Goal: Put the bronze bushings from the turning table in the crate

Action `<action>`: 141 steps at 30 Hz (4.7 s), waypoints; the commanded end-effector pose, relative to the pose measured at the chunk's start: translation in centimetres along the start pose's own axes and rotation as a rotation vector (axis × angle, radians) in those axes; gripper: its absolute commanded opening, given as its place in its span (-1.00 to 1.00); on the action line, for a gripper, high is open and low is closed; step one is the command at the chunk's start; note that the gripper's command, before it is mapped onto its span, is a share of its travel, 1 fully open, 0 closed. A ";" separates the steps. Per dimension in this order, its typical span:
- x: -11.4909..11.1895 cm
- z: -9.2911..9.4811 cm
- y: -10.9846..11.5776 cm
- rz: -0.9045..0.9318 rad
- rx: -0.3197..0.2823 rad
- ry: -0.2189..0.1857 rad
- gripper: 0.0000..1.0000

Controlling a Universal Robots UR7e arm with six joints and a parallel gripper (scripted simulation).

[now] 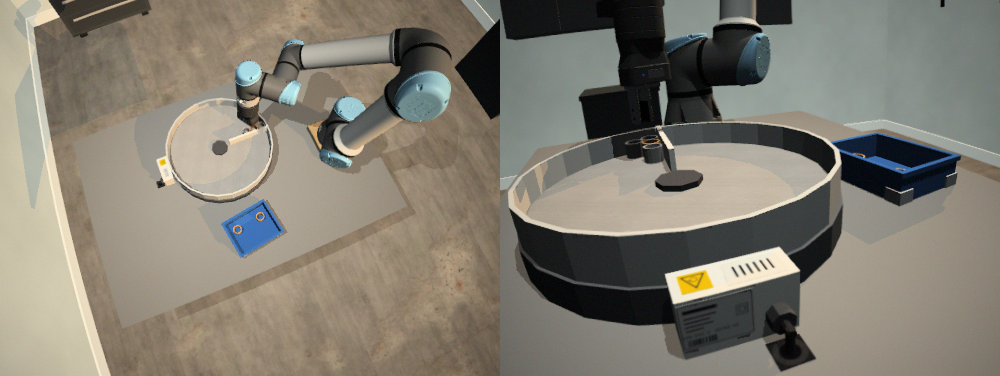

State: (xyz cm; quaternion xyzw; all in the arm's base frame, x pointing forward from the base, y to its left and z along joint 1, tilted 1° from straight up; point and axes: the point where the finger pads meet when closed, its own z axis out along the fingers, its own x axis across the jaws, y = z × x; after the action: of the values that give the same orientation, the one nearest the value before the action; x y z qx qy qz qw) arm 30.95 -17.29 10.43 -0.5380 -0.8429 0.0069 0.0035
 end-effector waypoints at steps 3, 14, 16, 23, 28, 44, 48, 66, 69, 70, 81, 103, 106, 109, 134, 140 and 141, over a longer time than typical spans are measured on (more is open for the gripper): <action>0.0 0.3 0.0 0.000 -0.001 -0.001 -0.21; 0.0 1.4 0.0 0.000 -0.001 -0.001 -0.21; 0.0 1.4 0.0 0.000 -0.001 -0.001 -0.21; 0.0 2.6 0.0 0.000 0.000 -0.001 -0.21; 0.0 2.9 0.0 0.000 0.000 -0.001 -0.21; 0.0 3.6 0.0 0.000 0.000 -0.001 -0.21; 0.0 3.6 0.0 0.000 0.000 -0.001 -0.21; 0.0 4.3 0.0 0.000 0.000 -0.001 -0.21; 0.0 4.3 0.0 0.000 0.000 -0.001 -0.21; 0.0 4.3 0.0 0.000 0.000 -0.001 -0.21; 0.0 4.9 0.0 0.000 -0.001 -0.001 -0.21; 0.0 5.6 0.0 0.000 -0.001 -0.001 -0.21; 0.0 5.6 0.0 0.000 0.000 -0.001 -1.00; 0.0 5.6 0.0 0.000 0.000 -0.001 -1.00; -0.1 5.6 0.0 0.000 -0.001 -0.003 -1.00; -0.1 5.6 0.0 0.000 -0.001 -0.004 -1.00; -0.1 5.6 0.0 0.000 -0.001 -0.004 -1.00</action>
State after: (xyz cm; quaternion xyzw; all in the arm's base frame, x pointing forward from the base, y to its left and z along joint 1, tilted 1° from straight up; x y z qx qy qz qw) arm 30.92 -17.42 4.84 -0.5380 -0.8429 0.0074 0.0024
